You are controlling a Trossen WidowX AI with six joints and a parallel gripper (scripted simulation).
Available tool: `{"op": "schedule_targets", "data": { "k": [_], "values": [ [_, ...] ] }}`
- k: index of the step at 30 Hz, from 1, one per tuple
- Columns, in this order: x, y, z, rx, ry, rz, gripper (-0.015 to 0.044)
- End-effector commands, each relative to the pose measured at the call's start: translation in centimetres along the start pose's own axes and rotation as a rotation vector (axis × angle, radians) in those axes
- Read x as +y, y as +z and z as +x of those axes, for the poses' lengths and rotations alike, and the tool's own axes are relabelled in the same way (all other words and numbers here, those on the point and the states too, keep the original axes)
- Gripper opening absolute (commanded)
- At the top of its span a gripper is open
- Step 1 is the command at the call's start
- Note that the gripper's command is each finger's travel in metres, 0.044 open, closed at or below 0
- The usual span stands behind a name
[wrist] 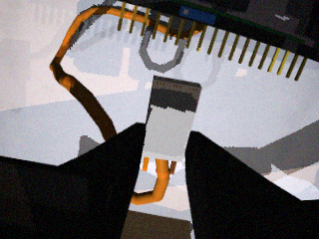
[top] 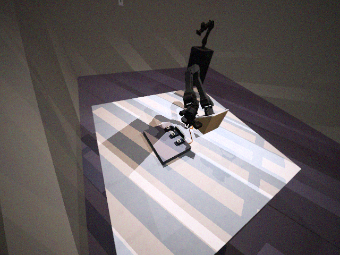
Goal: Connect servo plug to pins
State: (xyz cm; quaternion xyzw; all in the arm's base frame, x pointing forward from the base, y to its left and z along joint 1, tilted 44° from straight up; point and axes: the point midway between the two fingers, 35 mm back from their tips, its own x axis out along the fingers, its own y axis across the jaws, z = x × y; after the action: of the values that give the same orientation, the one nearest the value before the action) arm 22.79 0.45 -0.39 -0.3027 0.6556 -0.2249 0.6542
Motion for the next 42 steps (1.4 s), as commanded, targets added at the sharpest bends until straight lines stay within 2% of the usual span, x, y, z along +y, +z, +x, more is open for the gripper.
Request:
{"op": "schedule_targets", "data": {
  "k": [1, 9, 17, 42],
  "values": [
    [-0.1, -1.8, 0.3, 0.000, 0.006, 0.045, 0.0000],
    [-0.2, -3.2, 1.1, 0.001, 0.005, 0.078, 0.0000],
    [-0.2, -3.3, 4.6, 0.001, 0.003, 0.078, 0.0000],
    [-0.6, 0.8, 4.4, -0.001, 0.002, 0.080, 0.0000]
  ]
}}
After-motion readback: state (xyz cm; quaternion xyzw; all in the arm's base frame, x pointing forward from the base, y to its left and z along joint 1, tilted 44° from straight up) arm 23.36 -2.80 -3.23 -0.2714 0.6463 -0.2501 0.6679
